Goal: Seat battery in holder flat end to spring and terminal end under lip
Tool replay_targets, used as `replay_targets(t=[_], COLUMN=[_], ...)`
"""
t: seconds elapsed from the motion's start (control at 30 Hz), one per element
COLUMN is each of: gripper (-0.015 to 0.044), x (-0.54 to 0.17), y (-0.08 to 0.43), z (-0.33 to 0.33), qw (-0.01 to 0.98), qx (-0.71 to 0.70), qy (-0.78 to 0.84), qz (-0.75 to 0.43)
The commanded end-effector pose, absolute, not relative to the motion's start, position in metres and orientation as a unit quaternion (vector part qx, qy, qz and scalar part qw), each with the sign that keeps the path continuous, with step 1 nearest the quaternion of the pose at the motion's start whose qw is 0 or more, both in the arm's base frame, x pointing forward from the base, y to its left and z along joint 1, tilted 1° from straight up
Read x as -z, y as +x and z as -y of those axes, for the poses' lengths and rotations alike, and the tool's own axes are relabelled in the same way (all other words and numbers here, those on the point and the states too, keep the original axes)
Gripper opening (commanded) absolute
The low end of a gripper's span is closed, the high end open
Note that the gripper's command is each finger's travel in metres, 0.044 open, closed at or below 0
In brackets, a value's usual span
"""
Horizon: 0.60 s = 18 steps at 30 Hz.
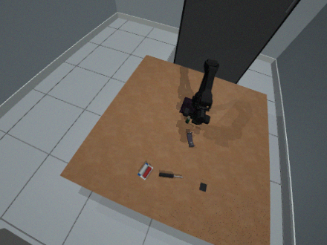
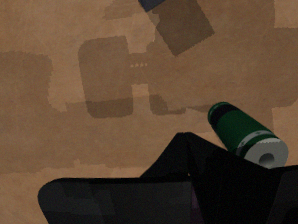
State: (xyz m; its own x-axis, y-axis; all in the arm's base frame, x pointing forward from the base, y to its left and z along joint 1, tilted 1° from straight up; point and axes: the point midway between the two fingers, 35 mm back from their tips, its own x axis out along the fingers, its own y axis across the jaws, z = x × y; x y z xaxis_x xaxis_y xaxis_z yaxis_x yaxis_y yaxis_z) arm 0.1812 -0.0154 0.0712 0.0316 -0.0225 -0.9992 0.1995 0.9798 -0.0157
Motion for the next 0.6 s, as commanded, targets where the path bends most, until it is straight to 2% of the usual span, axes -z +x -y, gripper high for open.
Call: replay_targets(t=[0.0, 0.57], gripper=[0.0000, 0.0000], x=[-0.068, -0.069], y=[0.179, 0.175], z=[0.021, 0.049], qw=[0.712, 0.712], qx=[0.078, 0.079], qy=[0.062, 0.061], qz=[-0.695, -0.695])
